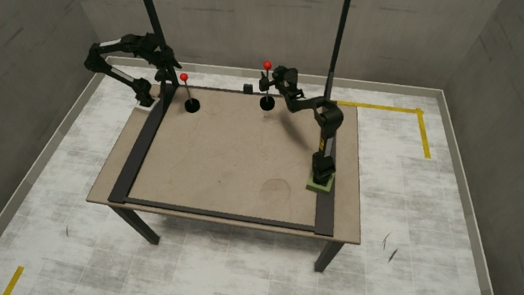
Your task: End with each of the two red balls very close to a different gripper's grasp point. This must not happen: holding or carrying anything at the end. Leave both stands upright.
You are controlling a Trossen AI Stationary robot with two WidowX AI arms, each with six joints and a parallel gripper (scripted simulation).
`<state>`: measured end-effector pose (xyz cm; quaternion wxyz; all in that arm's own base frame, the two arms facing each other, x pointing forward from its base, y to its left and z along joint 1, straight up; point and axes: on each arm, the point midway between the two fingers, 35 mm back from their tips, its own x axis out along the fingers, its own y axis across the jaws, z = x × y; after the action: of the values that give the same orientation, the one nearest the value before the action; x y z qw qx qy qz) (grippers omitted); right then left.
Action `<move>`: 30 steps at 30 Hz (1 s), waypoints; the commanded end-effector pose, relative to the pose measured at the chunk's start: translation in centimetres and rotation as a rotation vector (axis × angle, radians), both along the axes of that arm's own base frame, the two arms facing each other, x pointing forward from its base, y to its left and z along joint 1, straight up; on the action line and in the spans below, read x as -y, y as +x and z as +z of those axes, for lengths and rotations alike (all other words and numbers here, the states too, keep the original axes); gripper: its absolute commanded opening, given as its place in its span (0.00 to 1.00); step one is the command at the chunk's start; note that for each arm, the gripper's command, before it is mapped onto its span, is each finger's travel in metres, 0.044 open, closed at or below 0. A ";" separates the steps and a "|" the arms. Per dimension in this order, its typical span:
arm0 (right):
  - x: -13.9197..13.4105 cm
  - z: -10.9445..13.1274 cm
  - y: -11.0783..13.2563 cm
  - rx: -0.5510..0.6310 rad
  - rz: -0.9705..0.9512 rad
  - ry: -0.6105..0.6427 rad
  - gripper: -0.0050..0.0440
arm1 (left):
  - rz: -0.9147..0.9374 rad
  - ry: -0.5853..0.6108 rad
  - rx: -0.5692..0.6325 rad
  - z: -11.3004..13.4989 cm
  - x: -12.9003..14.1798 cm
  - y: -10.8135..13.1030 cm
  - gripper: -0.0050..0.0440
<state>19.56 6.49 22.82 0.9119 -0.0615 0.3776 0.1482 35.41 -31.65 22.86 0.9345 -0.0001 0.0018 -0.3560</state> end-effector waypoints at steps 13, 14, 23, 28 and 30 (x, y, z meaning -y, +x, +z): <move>-0.8 -2.5 2.5 0.002 -0.005 0.001 1.00 | -0.001 -0.020 0.025 1.5 2.7 2.9 1.00; -0.8 -2.5 2.6 0.002 -0.005 0.001 1.00 | -0.001 -0.021 0.025 1.5 2.8 3.1 1.00; -1.3 -3.8 3.8 0.003 -0.005 0.002 1.00 | 0.000 -0.021 0.026 1.6 4.1 4.5 1.00; -1.3 -4.0 4.0 0.003 -0.005 0.002 1.00 | 0.000 -0.022 0.026 1.6 4.3 4.7 1.00; -1.3 -4.0 4.0 0.003 -0.005 0.002 1.00 | 0.000 -0.022 0.026 1.6 4.3 4.8 1.00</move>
<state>23.34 7.74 18.92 0.9123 -0.0614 0.3768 0.1483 39.85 -35.62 22.93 0.9345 -0.0003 0.0012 -0.3560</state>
